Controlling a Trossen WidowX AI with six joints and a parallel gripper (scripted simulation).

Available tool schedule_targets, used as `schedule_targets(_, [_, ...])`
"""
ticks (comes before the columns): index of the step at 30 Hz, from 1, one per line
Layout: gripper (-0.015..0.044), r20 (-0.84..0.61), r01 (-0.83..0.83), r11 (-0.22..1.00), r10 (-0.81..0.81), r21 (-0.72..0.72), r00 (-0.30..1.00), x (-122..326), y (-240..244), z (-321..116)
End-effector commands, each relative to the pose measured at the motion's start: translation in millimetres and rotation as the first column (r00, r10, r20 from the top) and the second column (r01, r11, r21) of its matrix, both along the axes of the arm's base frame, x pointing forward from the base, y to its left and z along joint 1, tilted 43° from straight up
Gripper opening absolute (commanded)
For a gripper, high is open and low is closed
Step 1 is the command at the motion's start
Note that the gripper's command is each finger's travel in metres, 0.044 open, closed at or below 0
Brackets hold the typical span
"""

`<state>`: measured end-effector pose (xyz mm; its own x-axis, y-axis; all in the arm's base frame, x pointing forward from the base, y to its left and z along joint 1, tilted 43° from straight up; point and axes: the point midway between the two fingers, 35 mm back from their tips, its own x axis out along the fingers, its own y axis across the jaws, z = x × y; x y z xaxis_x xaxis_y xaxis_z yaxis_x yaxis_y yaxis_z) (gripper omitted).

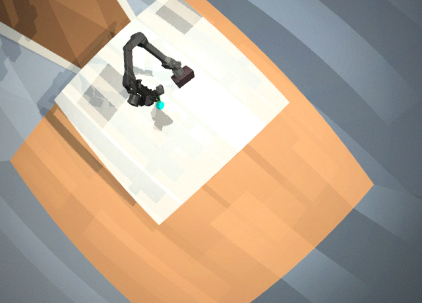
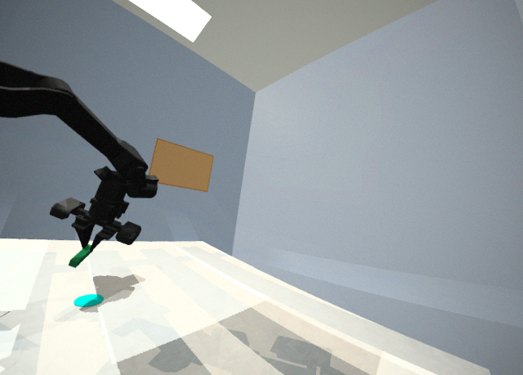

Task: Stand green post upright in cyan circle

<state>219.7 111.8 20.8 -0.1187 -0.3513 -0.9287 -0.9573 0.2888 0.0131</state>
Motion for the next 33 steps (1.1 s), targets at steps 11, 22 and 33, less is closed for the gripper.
schedule_targets(11, [0.0023, -0.016, 0.015, 0.994, -0.014, 0.111, 1.0, -2.5, -2.9, -1.8])
schedule_targets(22, [0.0023, -0.021, 0.021, 0.981, -0.018, 0.192, 1.0, -3.3, -4.0, -3.0])
schedule_targets(33, [0.0023, -0.019, 0.023, 0.962, -0.018, 0.272, 1.0, -3.8, -4.6, -3.7])
